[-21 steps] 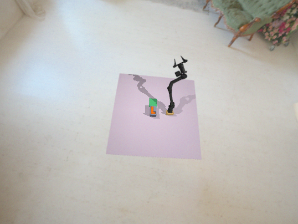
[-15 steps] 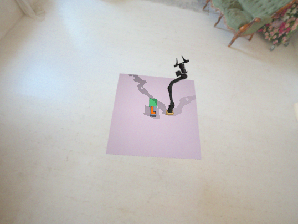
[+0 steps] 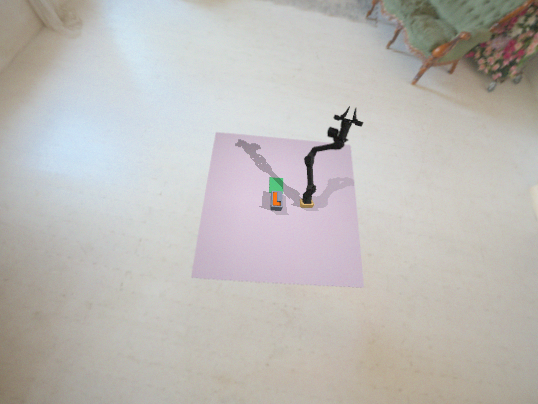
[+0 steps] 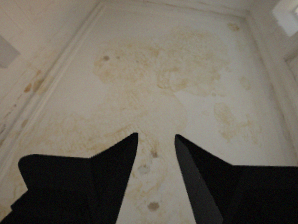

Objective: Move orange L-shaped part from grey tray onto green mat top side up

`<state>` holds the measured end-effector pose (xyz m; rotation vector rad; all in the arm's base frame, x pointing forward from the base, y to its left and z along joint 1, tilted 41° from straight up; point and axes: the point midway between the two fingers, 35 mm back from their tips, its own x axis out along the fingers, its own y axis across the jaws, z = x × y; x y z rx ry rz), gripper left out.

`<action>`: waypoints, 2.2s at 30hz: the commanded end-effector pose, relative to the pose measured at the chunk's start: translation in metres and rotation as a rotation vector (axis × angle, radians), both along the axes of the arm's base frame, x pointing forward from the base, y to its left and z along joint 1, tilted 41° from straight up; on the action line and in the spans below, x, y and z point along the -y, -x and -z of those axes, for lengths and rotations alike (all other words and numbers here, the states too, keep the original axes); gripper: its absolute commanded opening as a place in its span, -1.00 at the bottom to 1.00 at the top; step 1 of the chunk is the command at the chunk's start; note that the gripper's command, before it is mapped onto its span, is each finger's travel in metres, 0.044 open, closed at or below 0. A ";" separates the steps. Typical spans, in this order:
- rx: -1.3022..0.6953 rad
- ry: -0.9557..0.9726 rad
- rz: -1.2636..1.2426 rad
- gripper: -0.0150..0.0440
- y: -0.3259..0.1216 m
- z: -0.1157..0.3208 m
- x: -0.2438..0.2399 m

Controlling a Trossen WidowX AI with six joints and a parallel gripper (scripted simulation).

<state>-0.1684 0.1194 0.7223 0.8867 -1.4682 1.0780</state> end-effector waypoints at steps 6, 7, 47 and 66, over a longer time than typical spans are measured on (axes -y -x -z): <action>0.175 0.396 0.113 0.12 0.009 0.055 -0.146; 0.186 0.457 0.130 0.12 0.006 0.065 -0.164; -1.244 2.166 0.531 0.12 -0.392 0.547 -0.287; -2.894 1.859 1.248 0.12 -0.436 0.651 -0.004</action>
